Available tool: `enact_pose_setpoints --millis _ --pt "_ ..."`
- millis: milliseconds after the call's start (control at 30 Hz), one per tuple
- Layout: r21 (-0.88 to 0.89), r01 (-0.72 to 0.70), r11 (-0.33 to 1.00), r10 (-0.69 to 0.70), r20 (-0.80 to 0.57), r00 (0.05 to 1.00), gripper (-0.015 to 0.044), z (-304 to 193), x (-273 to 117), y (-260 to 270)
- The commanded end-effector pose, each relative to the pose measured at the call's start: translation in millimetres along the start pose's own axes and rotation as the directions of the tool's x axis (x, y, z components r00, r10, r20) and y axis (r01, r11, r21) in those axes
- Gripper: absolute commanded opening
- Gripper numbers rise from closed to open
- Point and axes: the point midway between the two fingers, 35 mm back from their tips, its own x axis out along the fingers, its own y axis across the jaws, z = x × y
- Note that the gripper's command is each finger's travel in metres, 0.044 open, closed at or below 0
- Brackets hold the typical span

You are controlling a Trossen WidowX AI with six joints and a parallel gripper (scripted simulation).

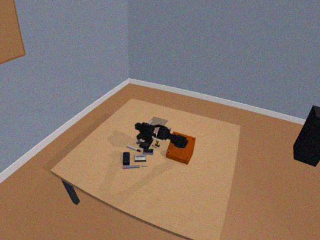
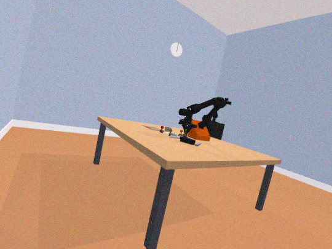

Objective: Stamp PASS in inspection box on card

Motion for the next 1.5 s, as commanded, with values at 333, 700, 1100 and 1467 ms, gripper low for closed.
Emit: enact_pose_setpoints --millis 333,700,1100,1467 --pt "0.0 -0.007 1.0 0.007 -0.002 1.0 0.0 -0.8 5.2 0.6" --pt "0.0 -0.007 1.0 0.007 -0.002 1.0 0.0 -0.8 7.2 0.6" --pt "0.0 -0.007 1.0 0.007 -0.002 1.0 0.0 -0.8 9.2 0.5" --pt "0.0 -0.007 1.0 0.007 -0.002 1.0 0.0 -0.8 9.2 0.5"
